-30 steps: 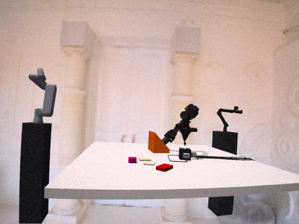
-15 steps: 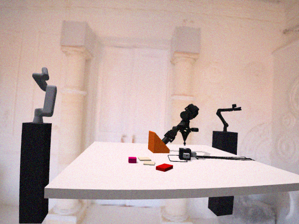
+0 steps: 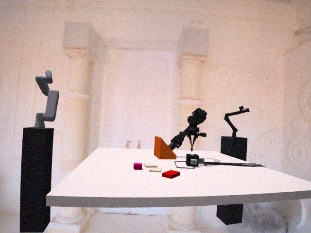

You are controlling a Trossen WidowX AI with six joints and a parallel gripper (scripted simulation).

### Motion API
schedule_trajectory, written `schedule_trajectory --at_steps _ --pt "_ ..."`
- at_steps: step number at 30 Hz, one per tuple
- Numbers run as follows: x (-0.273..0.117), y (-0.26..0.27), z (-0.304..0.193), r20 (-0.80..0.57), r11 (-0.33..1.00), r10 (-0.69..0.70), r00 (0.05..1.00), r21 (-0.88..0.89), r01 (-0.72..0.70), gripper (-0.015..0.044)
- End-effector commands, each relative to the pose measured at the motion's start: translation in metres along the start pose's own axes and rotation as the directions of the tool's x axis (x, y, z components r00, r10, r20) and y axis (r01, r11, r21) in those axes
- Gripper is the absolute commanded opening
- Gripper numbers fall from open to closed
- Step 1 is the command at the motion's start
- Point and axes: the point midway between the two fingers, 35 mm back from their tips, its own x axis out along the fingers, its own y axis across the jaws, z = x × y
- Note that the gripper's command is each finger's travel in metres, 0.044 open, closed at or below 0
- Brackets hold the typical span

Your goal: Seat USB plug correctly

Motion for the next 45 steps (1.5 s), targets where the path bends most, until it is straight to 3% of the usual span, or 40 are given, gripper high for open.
schedule_trajectory --at_steps 1,21,45 --pt "0.0001 -0.0001 -0.0002 0.000 0.997 0.000 1.000 -0.083 0.000 0.0000" --pt "0.0001 -0.0001 -0.0002 0.000 0.821 0.000 1.000 -0.570 0.000 0.0000" --pt "0.0002 -0.0001 -0.0002 0.000 0.329 0.000 1.000 -0.944 0.000 0.0000"
